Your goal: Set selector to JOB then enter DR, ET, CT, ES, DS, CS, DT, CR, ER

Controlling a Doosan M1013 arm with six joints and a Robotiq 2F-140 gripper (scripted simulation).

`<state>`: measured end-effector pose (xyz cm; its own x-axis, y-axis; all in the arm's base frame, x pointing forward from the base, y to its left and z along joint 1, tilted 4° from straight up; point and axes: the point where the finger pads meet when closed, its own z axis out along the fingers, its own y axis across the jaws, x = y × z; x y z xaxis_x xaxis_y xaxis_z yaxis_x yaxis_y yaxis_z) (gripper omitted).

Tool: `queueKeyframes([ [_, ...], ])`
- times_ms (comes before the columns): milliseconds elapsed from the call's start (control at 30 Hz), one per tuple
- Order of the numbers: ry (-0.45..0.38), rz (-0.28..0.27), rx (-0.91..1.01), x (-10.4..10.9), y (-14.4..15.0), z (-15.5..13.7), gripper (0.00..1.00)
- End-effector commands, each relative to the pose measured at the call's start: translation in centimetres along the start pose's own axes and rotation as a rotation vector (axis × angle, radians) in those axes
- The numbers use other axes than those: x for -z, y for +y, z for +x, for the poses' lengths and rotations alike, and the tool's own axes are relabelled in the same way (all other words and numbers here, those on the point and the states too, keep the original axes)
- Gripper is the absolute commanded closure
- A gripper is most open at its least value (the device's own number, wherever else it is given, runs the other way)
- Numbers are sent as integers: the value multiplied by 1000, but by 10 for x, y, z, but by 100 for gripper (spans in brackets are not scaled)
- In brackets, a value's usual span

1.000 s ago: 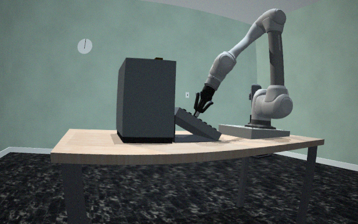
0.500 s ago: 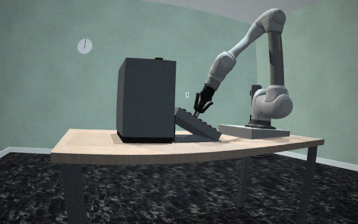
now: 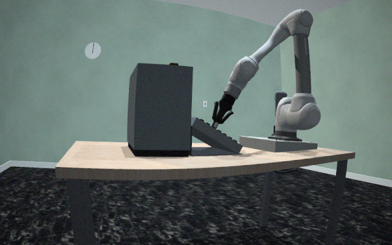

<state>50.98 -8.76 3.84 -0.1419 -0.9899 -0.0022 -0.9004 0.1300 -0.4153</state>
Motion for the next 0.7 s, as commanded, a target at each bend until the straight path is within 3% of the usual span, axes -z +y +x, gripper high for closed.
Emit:
queueKeyframes([
  [0,0,0,0,0,0,0,100],
  [667,0,0,0,18,0,0,100],
])
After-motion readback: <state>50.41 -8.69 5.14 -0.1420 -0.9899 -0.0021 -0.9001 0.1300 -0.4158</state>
